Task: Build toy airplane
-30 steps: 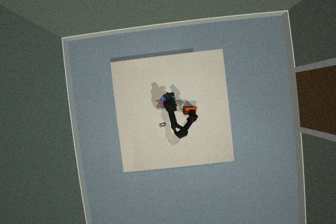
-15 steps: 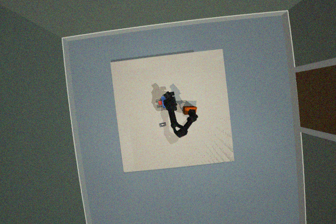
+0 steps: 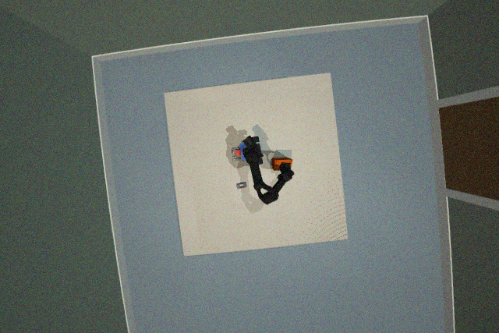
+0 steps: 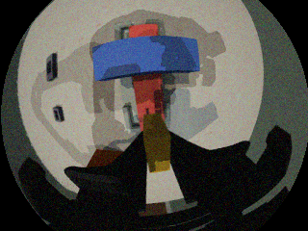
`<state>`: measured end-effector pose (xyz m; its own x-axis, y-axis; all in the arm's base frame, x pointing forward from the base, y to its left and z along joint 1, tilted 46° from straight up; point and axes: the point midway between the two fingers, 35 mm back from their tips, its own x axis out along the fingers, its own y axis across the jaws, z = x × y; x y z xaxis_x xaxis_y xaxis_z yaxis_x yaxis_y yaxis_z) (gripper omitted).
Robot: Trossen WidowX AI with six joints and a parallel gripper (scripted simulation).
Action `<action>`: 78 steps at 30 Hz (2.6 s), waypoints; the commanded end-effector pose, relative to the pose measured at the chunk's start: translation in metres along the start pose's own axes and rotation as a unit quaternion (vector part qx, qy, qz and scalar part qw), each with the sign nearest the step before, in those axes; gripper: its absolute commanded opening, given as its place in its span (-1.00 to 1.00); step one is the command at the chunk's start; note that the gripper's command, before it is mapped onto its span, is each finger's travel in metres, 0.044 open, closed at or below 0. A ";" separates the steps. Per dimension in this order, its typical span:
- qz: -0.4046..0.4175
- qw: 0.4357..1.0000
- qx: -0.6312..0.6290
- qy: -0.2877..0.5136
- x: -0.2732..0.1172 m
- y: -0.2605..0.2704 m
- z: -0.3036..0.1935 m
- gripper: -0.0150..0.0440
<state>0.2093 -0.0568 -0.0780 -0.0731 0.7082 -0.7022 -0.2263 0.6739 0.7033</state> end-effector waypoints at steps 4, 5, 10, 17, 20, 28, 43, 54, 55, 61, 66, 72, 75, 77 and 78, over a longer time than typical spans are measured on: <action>-0.002 1.000 -0.003 0.001 0.000 -0.002 0.000 -0.27; -0.002 1.000 -0.003 0.001 0.000 -0.002 -0.001 -0.27; -0.002 1.000 -0.003 0.001 0.004 -0.002 0.000 -0.27; -0.002 1.000 -0.003 0.001 0.016 -0.003 0.000 -0.27; -0.002 1.000 -0.003 0.001 0.021 -0.003 0.000 -0.27; -0.001 1.000 -0.003 0.001 0.034 -0.002 0.000 -0.27; -0.003 1.000 -0.008 0.001 0.039 -0.002 0.000 -0.23; -0.003 1.000 -0.008 0.001 0.039 -0.002 0.000 -0.31; -0.003 1.000 -0.008 0.001 0.039 -0.002 0.000 -0.22; -0.003 1.000 -0.008 0.001 0.039 -0.002 0.000 0.31; -0.003 1.000 -0.008 0.001 0.039 -0.002 0.000 0.39; -0.004 1.000 -0.007 0.001 0.027 -0.004 0.002 0.39; -0.004 1.000 -0.004 0.001 -0.024 -0.005 0.003 0.39; -0.003 1.000 -0.003 0.001 -0.050 -0.003 0.000 0.39; -0.002 1.000 -0.003 0.002 -0.053 -0.003 0.000 0.39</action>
<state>0.2095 -0.0629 -0.0767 -0.0899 0.7155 -0.6928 -0.2169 0.6649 0.7148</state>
